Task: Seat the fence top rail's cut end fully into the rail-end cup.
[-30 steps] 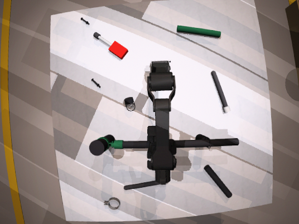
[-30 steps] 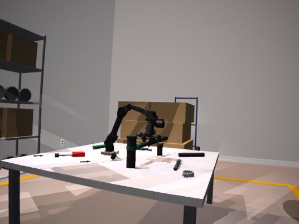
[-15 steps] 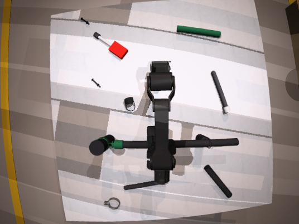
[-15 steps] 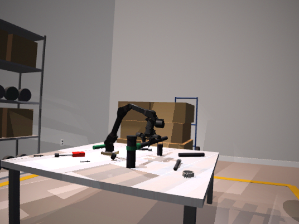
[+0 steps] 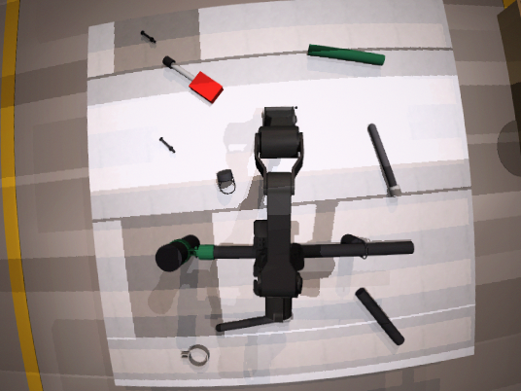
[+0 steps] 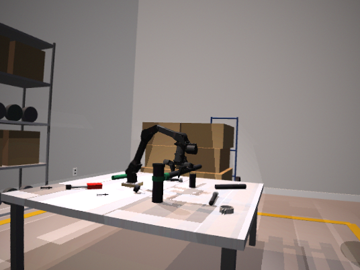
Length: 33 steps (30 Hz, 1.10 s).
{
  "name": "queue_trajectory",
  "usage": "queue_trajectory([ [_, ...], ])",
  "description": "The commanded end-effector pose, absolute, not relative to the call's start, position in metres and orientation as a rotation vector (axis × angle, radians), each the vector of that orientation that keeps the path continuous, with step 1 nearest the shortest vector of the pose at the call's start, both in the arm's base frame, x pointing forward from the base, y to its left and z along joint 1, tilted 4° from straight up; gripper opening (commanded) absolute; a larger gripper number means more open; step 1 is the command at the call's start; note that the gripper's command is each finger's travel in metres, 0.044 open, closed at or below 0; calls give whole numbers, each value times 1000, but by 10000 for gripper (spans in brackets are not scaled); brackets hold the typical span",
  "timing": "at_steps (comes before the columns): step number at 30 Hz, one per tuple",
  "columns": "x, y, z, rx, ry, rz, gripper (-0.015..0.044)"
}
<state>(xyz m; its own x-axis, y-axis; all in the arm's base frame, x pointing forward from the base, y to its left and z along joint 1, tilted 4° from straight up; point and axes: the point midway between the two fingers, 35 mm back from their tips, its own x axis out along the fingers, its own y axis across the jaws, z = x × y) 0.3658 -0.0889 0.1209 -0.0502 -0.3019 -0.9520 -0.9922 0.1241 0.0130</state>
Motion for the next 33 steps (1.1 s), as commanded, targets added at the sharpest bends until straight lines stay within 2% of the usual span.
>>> queue_trajectory([
  [1, 366, -95, 123, -1332, 1518, 968, 0],
  [33, 366, -109, 126, -1333, 1519, 968, 0],
])
